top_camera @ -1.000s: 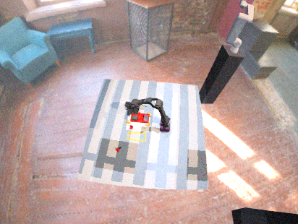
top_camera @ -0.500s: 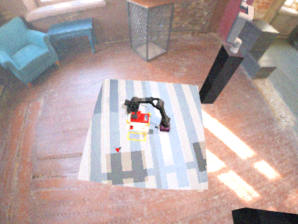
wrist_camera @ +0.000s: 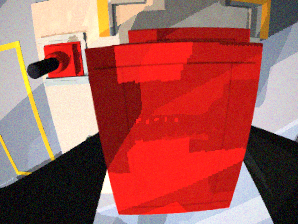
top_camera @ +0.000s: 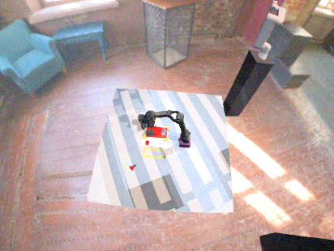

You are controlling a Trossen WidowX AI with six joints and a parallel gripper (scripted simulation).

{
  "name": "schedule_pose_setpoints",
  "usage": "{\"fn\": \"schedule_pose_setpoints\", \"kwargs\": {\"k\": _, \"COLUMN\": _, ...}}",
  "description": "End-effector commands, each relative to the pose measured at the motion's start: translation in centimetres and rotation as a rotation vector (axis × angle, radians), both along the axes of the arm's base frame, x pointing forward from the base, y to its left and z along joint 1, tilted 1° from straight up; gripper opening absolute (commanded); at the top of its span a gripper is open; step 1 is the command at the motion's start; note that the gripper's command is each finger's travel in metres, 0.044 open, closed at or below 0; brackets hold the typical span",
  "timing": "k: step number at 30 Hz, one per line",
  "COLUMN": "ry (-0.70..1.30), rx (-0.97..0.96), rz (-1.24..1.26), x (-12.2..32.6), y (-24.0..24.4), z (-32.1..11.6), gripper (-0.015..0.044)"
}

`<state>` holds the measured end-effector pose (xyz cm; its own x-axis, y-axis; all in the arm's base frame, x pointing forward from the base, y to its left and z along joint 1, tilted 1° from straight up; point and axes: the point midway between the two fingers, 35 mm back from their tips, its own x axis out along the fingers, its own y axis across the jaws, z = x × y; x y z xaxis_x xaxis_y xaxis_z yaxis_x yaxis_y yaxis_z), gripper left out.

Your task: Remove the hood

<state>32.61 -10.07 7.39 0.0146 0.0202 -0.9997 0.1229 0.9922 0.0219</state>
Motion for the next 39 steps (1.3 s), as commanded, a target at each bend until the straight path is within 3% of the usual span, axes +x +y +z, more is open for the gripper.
{"fn": "schedule_pose_setpoints", "kwargs": {"k": 1, "ry": -0.006, "rx": -0.002, "rz": -0.005, "x": 0.4, "y": 1.5, "z": 0.2, "gripper": 0.0}}
{"fn": "schedule_pose_setpoints", "kwargs": {"k": 39, "ry": -0.014, "rx": 0.008, "rz": -0.004, "x": 0.4, "y": 14.8, "z": 1.0, "gripper": 0.0}}
